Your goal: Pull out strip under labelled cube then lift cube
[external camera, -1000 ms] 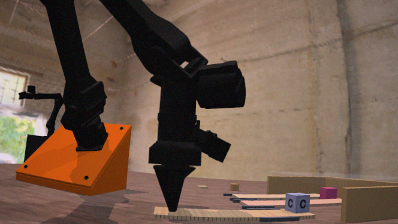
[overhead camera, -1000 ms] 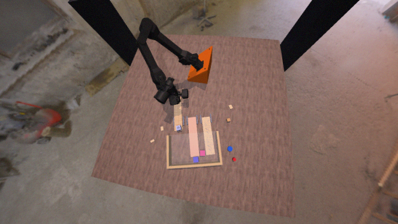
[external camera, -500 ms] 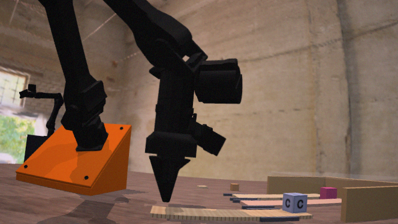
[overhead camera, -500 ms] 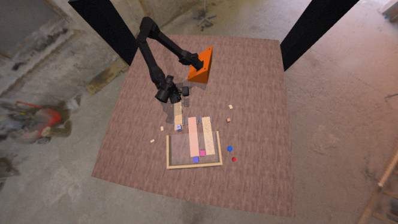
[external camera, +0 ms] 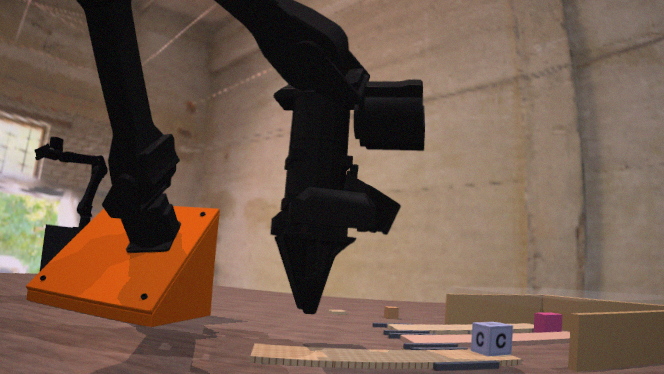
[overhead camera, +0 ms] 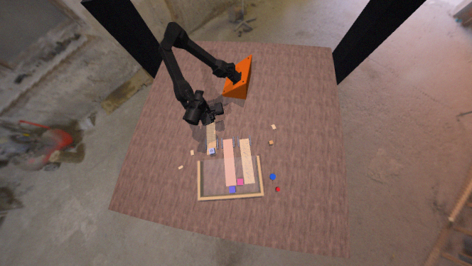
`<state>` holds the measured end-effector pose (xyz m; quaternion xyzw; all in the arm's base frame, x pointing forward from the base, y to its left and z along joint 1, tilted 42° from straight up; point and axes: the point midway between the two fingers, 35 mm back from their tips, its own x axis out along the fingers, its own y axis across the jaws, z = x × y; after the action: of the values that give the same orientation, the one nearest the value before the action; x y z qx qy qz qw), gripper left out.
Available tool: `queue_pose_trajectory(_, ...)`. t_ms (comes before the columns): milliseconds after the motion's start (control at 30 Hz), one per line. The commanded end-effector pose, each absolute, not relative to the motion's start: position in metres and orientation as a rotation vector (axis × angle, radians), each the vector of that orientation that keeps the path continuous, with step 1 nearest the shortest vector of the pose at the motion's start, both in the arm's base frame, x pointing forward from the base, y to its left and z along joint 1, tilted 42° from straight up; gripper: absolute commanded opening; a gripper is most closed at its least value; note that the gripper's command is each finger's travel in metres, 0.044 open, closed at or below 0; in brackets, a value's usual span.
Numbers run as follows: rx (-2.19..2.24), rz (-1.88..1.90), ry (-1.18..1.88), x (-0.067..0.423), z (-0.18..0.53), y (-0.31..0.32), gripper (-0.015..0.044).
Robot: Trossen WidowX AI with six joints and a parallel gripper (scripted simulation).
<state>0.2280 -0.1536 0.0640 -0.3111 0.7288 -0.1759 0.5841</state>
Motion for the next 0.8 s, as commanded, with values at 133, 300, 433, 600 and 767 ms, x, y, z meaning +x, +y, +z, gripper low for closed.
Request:
queue_pose_trajectory(133,-0.757,-0.384,1.709,0.256,0.060,-0.150,0.0368)
queue_pose_trajectory(300,-0.756,-0.384,1.708,0.270,0.058,-0.148,0.0440)
queue_pose_trajectory(433,-0.756,-0.384,1.708,0.282,0.056,-0.146,0.0440)
queue_pose_trajectory(600,-0.756,-0.384,1.707,0.296,0.055,-0.145,0.0440)
queue_pose_trajectory(767,-0.755,-0.384,1.706,0.311,0.053,-0.143,0.0440)
